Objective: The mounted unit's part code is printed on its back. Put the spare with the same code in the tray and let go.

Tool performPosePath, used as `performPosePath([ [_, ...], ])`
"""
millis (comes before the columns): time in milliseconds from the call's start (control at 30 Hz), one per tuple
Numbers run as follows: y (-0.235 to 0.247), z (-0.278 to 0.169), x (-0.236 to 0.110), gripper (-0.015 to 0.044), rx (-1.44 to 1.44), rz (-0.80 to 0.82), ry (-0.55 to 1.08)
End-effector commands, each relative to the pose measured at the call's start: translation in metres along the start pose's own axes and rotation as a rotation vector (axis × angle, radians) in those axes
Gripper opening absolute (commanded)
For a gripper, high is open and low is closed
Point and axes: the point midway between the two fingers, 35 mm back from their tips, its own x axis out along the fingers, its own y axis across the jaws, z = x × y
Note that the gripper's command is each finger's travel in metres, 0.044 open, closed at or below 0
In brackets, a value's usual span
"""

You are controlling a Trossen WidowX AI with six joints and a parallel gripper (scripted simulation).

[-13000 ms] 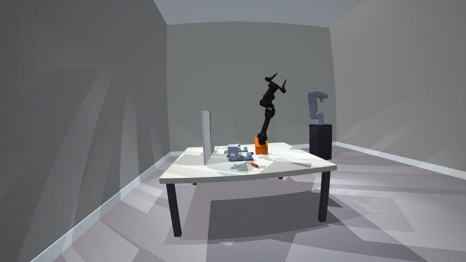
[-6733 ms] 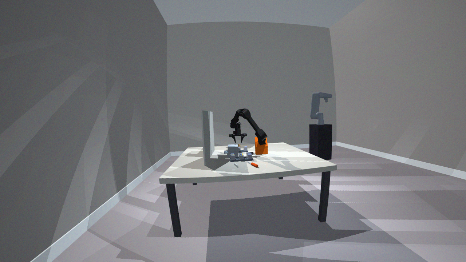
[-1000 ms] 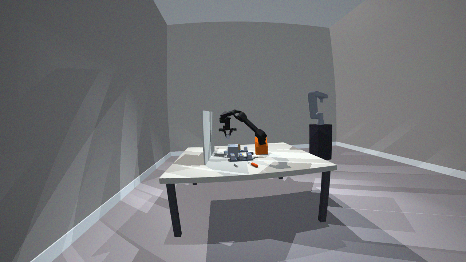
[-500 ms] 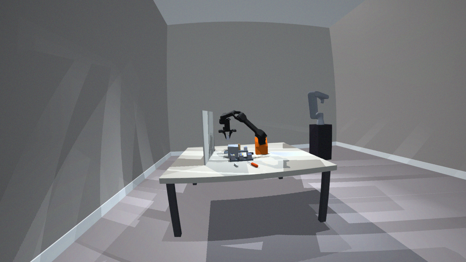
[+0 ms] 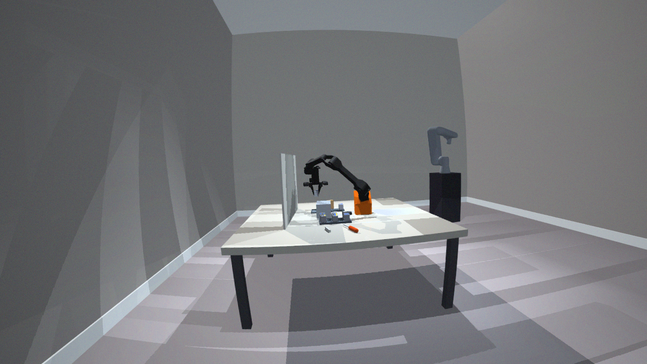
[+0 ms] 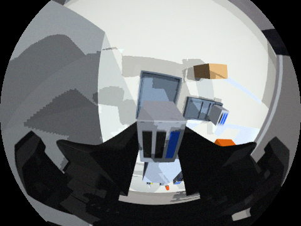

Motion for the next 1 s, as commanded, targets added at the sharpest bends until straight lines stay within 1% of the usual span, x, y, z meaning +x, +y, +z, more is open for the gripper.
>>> performPosePath([
  [0,0.001,0.0,0.006,0.0,0.006,0.001,0.005],
  [967,0.002,0.0,0.033,0.0,0.006,0.002,0.005],
])
